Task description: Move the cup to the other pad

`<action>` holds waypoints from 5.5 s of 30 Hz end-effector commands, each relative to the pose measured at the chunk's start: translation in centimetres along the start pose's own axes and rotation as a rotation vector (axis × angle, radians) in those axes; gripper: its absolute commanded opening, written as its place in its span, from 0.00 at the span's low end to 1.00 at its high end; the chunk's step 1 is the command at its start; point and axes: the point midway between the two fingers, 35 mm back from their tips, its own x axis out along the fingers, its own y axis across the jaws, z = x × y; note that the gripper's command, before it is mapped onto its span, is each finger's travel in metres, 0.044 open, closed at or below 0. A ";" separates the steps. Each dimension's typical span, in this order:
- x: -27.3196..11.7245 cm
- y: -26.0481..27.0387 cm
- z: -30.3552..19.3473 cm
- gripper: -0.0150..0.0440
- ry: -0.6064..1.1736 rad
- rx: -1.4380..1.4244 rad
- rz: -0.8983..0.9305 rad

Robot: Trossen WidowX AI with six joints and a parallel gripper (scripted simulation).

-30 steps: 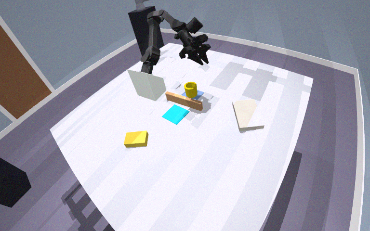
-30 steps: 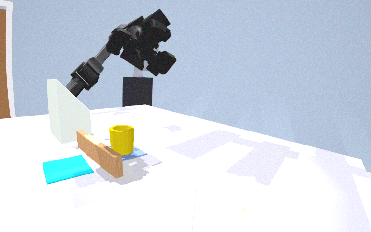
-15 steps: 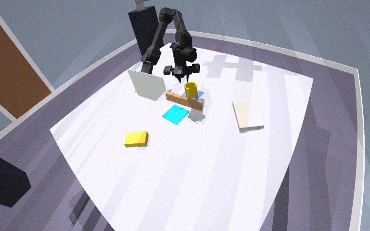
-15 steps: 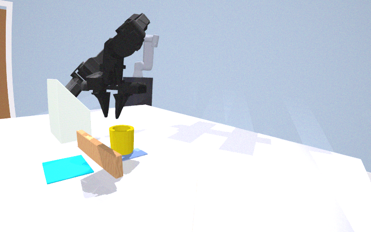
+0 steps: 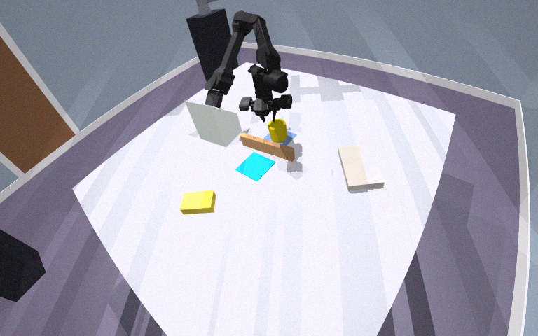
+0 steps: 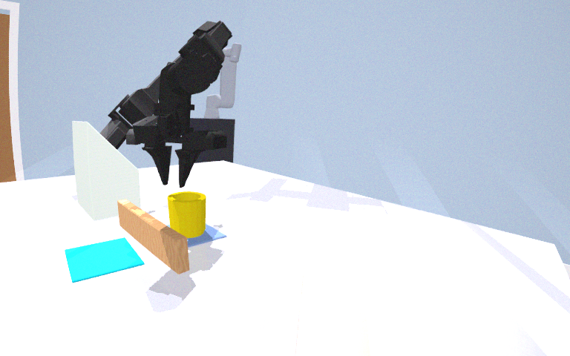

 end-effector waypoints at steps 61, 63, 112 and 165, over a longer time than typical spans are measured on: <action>2.8 -0.1 0.0 0.25 0.002 0.005 -0.002; 2.2 -0.1 0.0 0.25 0.001 0.006 -0.003; -2.4 -1.9 1.9 0.25 0.011 0.016 -0.003; -2.6 -6.4 11.6 0.25 0.002 0.011 -0.004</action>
